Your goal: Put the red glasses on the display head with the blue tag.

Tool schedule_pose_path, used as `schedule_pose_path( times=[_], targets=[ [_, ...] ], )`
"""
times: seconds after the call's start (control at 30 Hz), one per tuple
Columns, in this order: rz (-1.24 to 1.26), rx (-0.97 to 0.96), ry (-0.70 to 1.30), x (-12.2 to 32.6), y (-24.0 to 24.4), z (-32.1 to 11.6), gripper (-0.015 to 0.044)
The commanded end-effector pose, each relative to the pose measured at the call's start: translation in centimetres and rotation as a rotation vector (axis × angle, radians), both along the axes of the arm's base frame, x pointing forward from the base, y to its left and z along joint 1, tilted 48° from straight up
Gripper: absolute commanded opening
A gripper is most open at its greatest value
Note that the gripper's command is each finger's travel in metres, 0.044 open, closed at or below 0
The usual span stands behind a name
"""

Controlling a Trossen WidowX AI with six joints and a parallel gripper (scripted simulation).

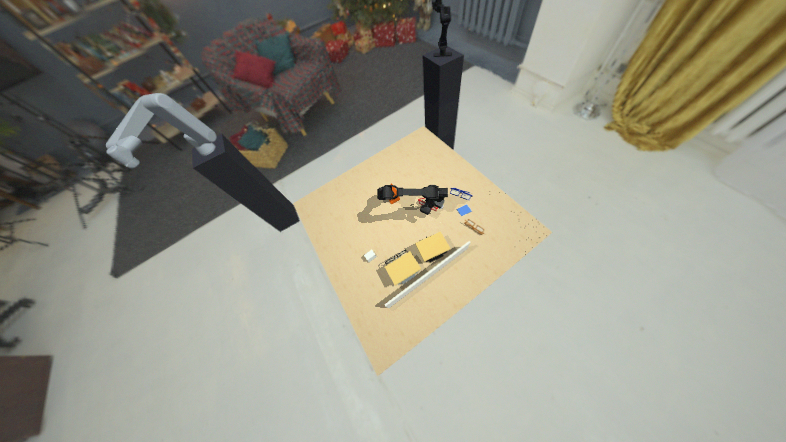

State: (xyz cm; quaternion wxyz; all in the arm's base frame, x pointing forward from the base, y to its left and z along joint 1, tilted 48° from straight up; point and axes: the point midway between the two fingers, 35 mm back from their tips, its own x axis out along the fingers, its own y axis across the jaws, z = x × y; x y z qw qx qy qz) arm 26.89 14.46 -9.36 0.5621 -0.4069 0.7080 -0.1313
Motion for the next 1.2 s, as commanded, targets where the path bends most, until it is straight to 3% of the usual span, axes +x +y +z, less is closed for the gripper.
schedule_pose_path(
  times=[0.0,0.83,1.17],
  targets=[
    [0.001,-0.001,-0.003,-0.1,-0.1,0.3,0.0],
    [0.001,-0.001,-0.003,0.6,0.2,0.1,0.0],
    [0.001,0.001,-0.003,1.1,2.9,2.3,0.0]
  ],
)
